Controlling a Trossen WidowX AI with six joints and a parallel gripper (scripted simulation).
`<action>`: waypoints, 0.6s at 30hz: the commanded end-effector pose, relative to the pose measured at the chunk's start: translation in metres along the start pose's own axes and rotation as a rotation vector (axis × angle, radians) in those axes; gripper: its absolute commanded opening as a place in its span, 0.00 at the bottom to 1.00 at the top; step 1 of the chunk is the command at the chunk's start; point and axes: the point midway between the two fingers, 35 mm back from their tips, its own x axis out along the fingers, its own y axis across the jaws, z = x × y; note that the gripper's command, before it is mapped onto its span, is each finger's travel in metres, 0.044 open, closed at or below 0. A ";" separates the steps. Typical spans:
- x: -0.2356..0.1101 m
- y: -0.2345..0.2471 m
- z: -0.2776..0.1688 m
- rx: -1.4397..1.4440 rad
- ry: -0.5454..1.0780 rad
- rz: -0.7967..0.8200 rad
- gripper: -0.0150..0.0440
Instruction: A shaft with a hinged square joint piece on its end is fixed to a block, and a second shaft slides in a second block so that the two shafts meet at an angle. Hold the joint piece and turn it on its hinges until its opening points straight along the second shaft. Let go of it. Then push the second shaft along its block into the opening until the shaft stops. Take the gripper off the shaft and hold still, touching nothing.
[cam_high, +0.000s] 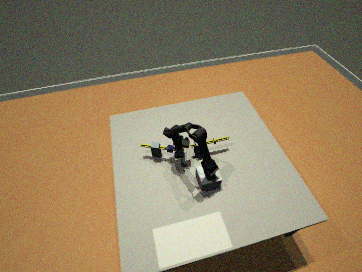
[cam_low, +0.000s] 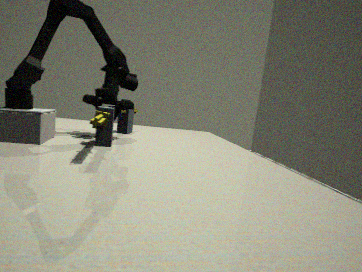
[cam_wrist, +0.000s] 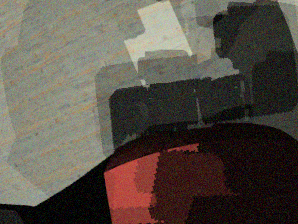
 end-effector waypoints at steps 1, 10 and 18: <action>-0.001 0.001 0.000 -0.019 -0.015 0.004 0.25; -0.001 0.000 0.000 -0.011 -0.016 0.002 0.25; -0.001 0.000 0.000 -0.007 -0.014 0.001 0.25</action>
